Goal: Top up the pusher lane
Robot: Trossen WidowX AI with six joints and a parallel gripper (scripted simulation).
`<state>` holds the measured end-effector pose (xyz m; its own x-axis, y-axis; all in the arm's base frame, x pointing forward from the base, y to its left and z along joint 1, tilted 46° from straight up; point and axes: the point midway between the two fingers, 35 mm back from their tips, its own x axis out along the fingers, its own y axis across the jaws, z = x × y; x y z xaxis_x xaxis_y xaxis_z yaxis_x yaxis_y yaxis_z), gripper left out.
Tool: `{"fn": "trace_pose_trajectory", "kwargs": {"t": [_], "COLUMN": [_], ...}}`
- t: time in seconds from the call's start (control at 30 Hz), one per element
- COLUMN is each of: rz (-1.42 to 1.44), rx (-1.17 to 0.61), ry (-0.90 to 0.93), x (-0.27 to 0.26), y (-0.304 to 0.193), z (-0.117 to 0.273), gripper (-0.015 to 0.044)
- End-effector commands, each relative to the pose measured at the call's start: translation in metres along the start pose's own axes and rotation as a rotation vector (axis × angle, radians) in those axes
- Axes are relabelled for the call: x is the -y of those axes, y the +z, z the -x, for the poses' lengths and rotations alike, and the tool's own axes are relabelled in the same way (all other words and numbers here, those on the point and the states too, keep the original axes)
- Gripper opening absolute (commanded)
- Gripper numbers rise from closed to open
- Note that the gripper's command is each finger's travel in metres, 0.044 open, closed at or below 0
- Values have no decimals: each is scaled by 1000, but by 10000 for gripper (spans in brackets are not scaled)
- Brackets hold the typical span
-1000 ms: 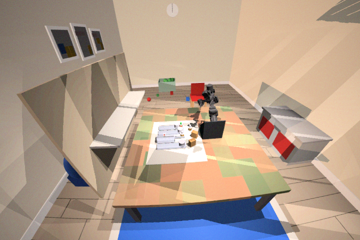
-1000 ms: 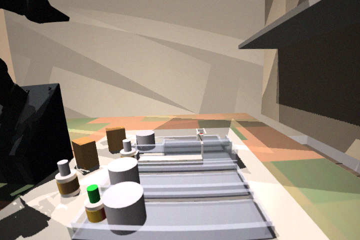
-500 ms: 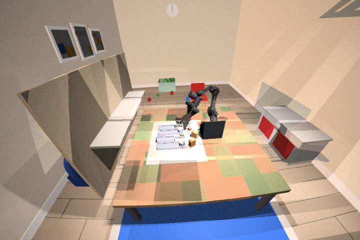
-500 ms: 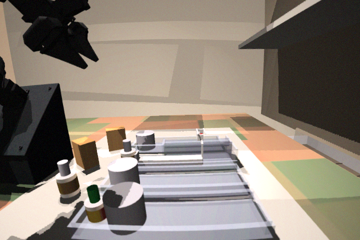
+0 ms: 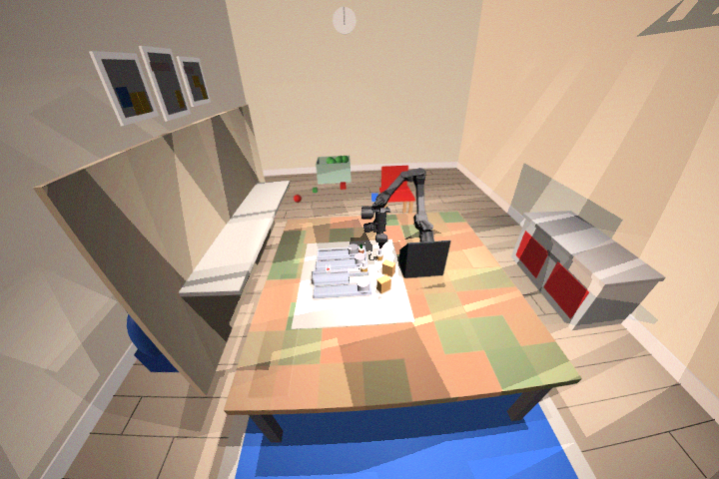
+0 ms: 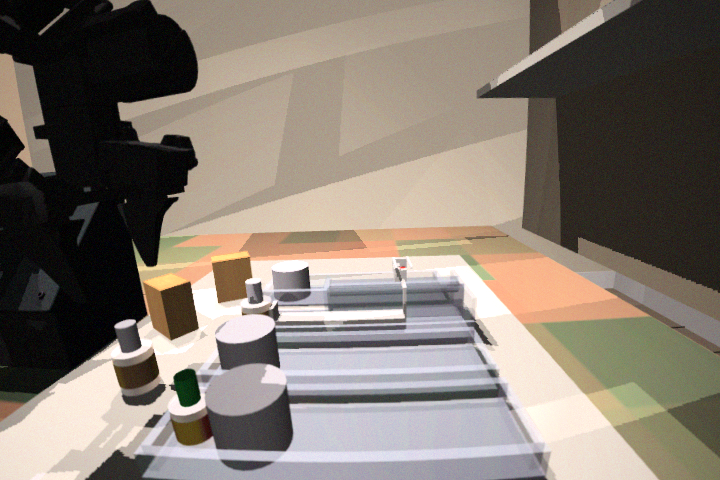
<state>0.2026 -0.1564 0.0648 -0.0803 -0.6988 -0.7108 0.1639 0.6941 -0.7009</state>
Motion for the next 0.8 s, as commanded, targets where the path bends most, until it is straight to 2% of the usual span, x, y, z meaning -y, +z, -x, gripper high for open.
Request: {"fn": "trace_pose_trajectory", "kwargs": {"t": [0.0, 0.1, 0.23, 0.77], "rz": [4, 4, 5, 5], "rx": [-37, -37, -37, -38], "ry": [-18, -18, -19, -20], "x": [5, 5, 4, 4], "y": [-4, -4, -5, -6], "z": [-7, -9, -38, -58], "gripper": [440, 440, 440, 440]}}
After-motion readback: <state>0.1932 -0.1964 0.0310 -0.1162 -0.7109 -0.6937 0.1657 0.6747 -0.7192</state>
